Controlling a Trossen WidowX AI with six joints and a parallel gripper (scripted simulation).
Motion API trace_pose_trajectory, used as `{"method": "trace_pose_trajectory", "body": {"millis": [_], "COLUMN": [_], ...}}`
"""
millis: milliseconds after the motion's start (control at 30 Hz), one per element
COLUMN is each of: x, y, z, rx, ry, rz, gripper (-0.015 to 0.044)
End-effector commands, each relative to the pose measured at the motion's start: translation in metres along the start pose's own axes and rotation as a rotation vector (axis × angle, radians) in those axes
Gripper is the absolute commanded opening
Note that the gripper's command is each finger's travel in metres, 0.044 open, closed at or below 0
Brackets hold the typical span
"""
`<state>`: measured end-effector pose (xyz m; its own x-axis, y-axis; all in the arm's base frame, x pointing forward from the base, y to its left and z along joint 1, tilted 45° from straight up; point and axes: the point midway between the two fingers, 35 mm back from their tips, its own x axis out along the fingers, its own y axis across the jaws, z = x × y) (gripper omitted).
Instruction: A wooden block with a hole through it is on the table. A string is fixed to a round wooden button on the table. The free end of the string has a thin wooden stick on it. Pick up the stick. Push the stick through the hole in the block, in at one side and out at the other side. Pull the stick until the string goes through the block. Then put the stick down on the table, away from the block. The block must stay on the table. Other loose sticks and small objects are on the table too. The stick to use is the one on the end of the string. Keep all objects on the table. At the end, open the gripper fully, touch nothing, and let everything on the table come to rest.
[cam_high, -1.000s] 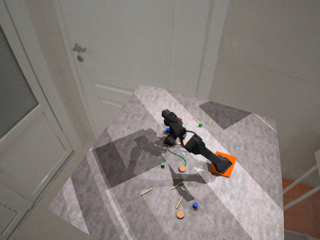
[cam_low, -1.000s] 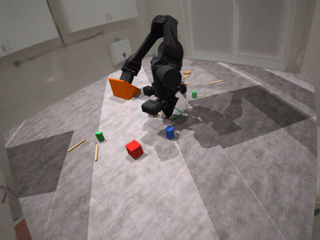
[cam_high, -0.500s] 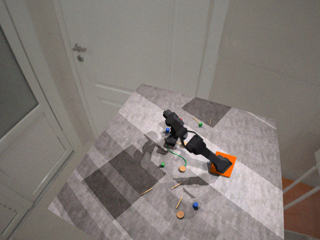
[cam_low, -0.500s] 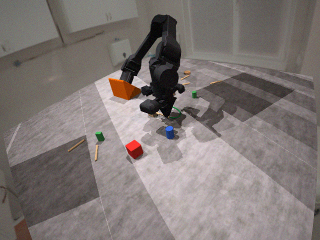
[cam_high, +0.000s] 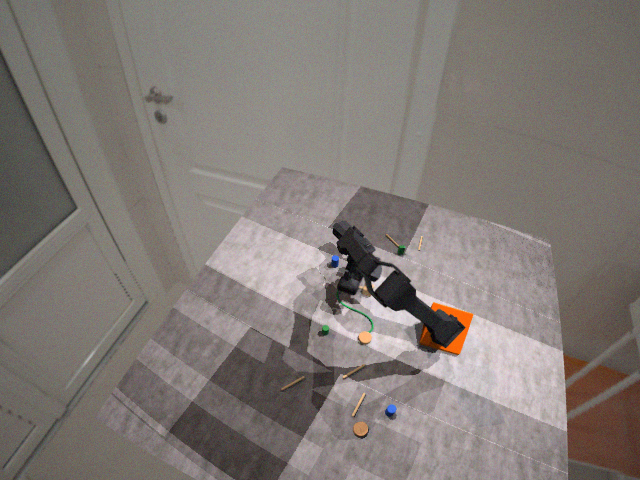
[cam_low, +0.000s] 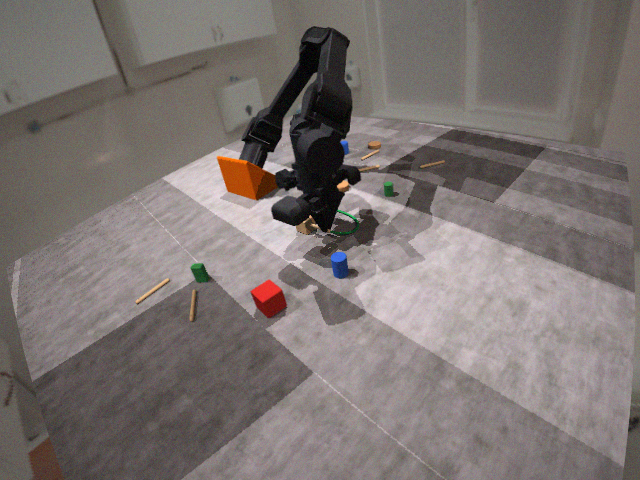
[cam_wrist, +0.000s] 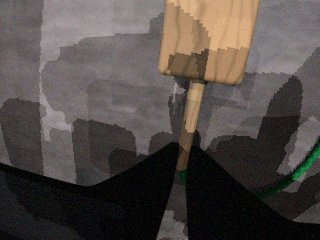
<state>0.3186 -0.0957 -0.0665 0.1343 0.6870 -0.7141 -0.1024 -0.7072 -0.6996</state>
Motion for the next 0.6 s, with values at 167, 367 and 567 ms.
{"method": "trace_pose_trajectory", "body": {"millis": [167,367,567], "x": [0.000,0.000,0.000], "y": [0.001,0.001,0.001], "z": [0.013,0.021,0.029], "rx": [-0.002,-0.001,-0.001], "ry": [-0.003,-0.003,-0.003], "rz": [0.005,0.005,0.005], "gripper": [0.0000,0.0000,0.0000]}}
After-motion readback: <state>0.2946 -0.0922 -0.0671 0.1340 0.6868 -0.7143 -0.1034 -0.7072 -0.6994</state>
